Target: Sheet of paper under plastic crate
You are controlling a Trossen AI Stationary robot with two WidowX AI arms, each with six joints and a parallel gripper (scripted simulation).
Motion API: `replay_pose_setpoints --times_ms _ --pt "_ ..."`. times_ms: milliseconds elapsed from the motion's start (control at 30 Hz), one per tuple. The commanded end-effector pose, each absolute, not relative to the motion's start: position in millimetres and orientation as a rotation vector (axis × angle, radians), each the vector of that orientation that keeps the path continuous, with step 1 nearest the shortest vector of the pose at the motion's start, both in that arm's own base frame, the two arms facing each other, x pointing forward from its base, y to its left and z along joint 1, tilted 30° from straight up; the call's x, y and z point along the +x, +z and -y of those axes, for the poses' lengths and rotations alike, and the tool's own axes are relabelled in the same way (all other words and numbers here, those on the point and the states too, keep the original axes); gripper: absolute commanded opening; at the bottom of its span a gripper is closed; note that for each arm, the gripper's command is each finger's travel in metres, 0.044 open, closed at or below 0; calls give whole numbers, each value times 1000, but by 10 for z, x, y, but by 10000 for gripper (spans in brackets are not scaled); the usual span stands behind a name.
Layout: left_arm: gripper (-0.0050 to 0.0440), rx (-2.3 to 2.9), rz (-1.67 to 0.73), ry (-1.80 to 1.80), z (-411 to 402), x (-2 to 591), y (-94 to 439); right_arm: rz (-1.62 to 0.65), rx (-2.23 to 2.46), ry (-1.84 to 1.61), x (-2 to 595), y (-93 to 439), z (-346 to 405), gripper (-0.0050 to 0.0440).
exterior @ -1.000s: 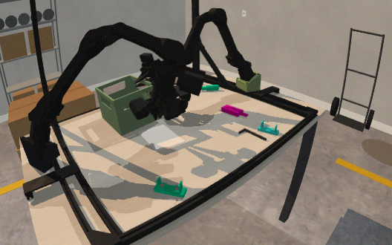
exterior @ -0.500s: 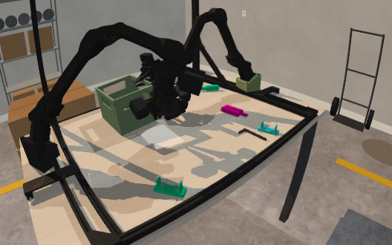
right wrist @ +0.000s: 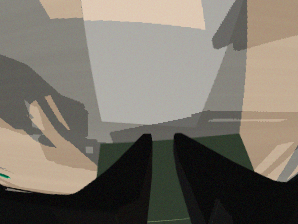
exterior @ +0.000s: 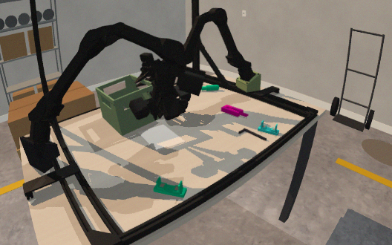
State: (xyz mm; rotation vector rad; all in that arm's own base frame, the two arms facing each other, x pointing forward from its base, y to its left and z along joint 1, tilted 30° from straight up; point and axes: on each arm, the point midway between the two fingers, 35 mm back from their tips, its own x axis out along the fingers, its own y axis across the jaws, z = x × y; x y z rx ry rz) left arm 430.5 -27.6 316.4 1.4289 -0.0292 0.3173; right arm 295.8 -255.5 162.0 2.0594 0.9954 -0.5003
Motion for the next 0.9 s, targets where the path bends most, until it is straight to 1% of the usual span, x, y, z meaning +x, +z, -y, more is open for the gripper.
replay_pose_setpoints --times_ms 0,200,867 --pt "0 1407 95 384 252 4203 3497 -992 2064 -496 2966 1623 2557 60" --pt "0 1407 95 384 252 4203 3497 -992 2064 -496 2968 1615 2586 60" --pt "0 1407 95 384 252 4203 3497 -992 2064 -496 3120 1334 2628 60"
